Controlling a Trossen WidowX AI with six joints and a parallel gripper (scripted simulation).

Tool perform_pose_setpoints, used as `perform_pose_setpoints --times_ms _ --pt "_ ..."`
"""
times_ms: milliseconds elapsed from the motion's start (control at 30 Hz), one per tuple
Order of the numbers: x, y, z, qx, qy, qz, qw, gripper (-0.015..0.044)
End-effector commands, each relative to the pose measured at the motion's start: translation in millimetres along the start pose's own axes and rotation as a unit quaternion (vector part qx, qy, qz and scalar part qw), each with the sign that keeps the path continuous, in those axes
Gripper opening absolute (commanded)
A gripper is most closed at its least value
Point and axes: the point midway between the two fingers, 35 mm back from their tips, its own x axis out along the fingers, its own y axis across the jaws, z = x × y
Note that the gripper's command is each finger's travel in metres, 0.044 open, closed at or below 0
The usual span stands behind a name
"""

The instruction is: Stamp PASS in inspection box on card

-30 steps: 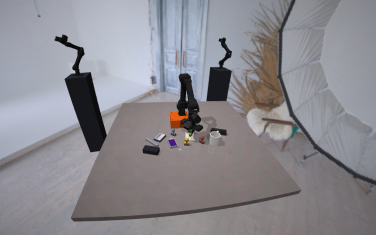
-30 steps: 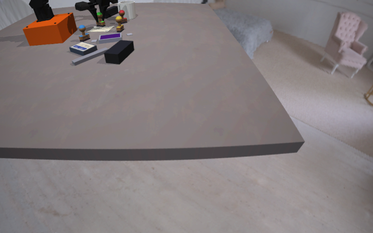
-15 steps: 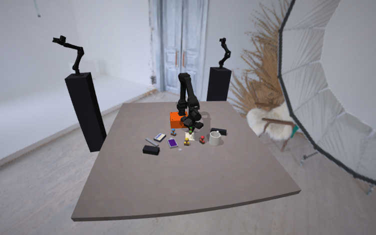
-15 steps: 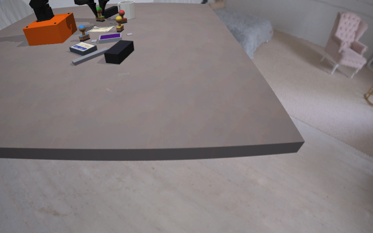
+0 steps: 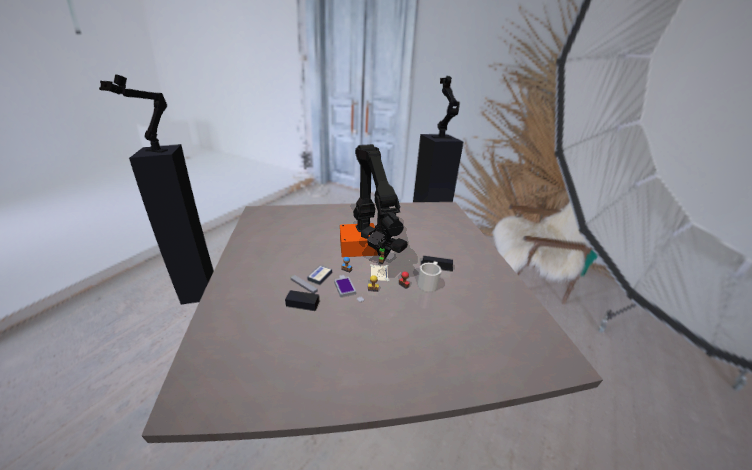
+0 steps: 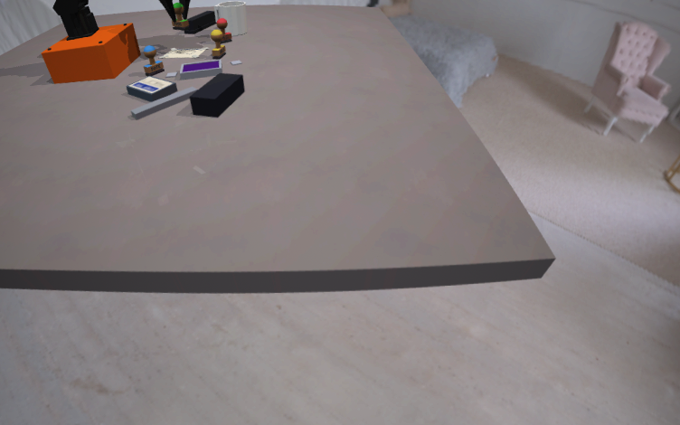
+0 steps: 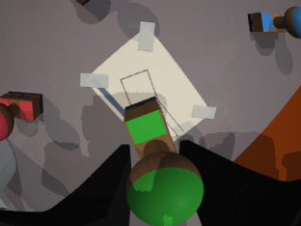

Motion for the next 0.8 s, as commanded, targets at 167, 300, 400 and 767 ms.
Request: perform_pose_setpoints --times_ms 167,300,400,767 --pt "-9.0 4.3 -4.2 0.003 -0.004 0.003 1.000 0.0000" --pt "-8.9 13.4 -18.8 0.003 -0.003 0.004 1.000 0.0000" --pt "-8.9 19.6 -30.2 0.003 -0.003 0.004 1.000 0.0000" --pt "-8.6 37.3 -74.4 0.002 -0.001 0.004 1.000 0.0000"
